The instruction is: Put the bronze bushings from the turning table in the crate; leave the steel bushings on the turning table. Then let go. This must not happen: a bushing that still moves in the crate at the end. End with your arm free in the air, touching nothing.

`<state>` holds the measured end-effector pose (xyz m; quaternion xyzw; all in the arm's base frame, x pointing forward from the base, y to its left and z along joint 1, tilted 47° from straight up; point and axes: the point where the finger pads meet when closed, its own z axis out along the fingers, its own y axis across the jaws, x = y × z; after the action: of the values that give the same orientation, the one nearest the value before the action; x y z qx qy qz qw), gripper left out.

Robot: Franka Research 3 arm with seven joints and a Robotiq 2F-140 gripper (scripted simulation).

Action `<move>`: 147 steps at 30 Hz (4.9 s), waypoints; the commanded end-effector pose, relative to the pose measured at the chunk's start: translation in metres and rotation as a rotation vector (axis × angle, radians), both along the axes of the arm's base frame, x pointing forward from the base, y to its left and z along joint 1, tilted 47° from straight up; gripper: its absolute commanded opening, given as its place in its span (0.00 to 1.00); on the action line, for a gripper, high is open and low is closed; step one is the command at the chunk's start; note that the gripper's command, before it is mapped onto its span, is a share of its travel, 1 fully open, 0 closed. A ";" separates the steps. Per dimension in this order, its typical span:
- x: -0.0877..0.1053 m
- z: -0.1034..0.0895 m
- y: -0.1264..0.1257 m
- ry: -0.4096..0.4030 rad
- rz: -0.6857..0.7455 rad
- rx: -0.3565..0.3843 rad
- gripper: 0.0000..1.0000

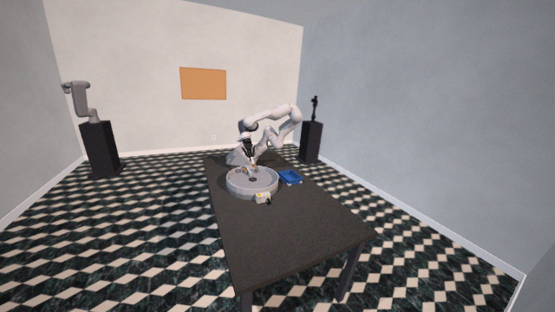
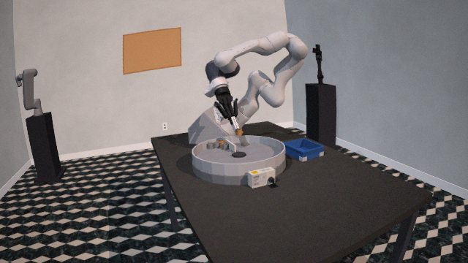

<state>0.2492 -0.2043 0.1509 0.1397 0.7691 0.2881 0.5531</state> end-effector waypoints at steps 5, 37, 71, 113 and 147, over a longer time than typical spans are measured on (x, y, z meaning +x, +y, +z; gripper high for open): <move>0.021 0.048 0.044 -0.101 0.137 -0.101 0.00; 0.104 0.232 0.199 -0.490 0.618 -0.448 0.00; 0.106 0.236 0.203 -0.498 0.627 -0.454 0.00; 0.106 0.237 0.204 -0.498 0.627 -0.454 0.00; 0.137 0.193 0.239 -0.498 0.627 -0.454 0.00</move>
<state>0.3835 0.0363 0.3451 -0.2884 0.6659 0.3058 0.6164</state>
